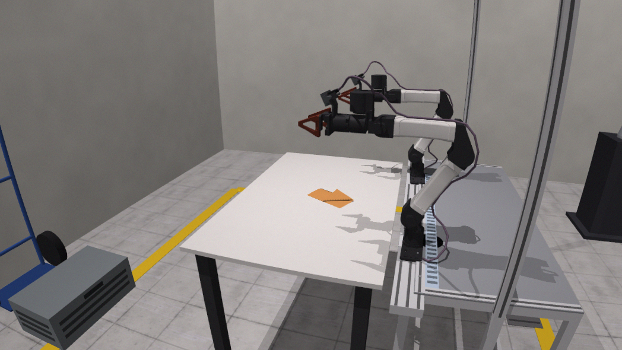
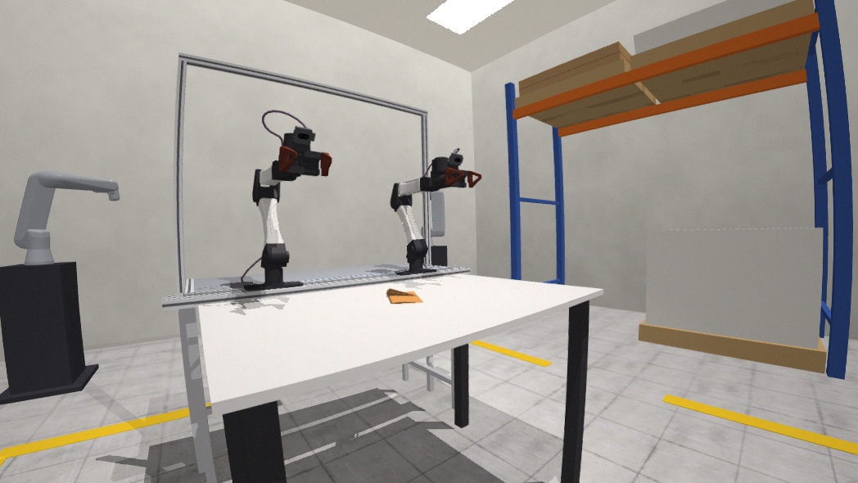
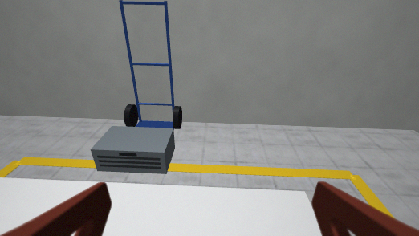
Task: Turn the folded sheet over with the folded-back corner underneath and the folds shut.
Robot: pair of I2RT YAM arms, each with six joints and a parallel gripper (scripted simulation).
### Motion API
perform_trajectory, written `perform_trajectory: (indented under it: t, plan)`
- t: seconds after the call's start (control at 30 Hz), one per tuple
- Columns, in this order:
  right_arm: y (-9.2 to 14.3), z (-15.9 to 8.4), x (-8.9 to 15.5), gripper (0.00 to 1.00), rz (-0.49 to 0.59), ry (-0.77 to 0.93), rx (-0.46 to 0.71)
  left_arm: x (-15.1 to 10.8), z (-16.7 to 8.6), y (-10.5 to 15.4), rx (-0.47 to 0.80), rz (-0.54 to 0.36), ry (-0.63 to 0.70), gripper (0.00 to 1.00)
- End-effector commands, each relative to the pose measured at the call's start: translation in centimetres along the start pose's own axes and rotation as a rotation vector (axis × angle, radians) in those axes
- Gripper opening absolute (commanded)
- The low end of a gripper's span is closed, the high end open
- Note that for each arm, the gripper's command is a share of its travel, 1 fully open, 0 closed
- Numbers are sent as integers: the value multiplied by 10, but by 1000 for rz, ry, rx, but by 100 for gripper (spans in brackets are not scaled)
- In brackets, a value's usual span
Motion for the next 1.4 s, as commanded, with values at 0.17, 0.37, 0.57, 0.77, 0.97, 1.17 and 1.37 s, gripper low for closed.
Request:
perform_trajectory:
  t: [0.17,0.37,0.57,0.77,0.97,1.17,1.37]
  plan:
    - [2,7,0,100,1,1,-22,2,6,2,-19,8,2,100]
    - [2,7,0,100,1,1,-22,2,6,2,-19,8,2,100]
    - [2,7,0,100,1,1,-22,2,6,2,-19,8,2,100]
    - [9,-36,6,100,-13,62,185,-29,-26,0,122,-174,84,32]
    - [18,-88,52,100,82,134,473,-85,-67,5,355,-437,223,10]
    - [21,-127,86,100,169,178,664,-112,-101,12,562,-539,305,10]
    - [19,-183,135,100,290,252,916,-150,-143,-1,833,-599,429,10]
Point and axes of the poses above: on each arm, the point where the finger pads meet when closed, its own y axis back along the fingers, its own x axis across the jaws, z = x × y, the point moved 6 cm from there along y, back along the fingers, and after that the axes turned 10 degrees about -y, right-handed, at the moved point
